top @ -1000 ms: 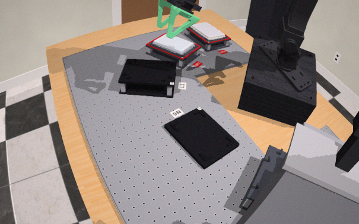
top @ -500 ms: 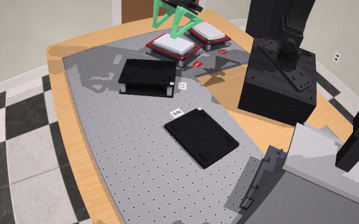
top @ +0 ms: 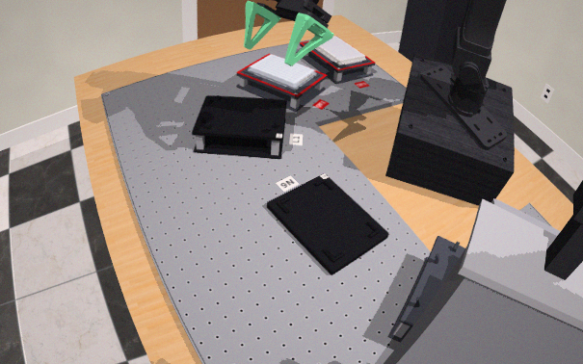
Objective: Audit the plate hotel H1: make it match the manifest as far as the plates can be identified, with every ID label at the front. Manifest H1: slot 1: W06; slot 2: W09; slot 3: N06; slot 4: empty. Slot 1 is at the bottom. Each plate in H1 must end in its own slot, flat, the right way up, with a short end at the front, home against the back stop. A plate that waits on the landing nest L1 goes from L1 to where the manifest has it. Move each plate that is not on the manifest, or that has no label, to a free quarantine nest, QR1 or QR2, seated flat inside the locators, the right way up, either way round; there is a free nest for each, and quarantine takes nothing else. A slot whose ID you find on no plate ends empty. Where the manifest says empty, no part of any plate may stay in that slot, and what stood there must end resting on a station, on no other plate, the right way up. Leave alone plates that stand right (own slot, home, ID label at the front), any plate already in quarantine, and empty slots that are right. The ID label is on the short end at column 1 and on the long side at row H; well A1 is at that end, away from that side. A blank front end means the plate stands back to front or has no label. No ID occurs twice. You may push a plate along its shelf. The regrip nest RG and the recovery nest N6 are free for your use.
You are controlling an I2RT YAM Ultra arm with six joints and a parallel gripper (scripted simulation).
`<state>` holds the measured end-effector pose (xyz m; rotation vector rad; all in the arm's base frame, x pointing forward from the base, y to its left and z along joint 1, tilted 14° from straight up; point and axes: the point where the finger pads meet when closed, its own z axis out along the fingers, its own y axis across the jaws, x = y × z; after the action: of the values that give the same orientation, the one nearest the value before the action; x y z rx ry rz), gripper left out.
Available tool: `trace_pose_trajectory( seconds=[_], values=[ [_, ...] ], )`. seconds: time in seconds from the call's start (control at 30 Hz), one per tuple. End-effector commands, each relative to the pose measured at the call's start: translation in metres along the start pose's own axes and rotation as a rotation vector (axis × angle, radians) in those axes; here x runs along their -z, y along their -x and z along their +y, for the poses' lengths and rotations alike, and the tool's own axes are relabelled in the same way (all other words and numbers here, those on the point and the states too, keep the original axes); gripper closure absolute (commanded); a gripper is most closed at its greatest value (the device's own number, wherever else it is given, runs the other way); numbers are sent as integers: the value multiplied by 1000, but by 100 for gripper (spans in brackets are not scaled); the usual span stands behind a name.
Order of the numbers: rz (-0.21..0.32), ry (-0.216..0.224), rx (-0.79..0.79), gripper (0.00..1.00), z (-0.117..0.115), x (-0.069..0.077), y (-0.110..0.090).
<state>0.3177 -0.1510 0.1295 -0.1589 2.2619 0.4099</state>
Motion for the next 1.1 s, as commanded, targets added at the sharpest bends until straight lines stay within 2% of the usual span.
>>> trace_pose_trajectory(
  seconds=[0.0,0.07,0.1,0.13,0.53,0.63,0.67,0.73,1.07],
  values=[
    [-51,25,105,0,-2,7,15],
    [-51,25,105,0,-2,7,15],
    [-67,16,145,0,1,13,21],
    [-59,37,136,0,-2,7,15],
    [-103,109,316,0,-2,7,14],
    [-106,113,327,0,-2,7,14],
    [-101,132,334,0,16,4,11],
    [-108,120,355,0,19,2,14],
    [-105,119,342,0,51,-5,15]
  ],
)
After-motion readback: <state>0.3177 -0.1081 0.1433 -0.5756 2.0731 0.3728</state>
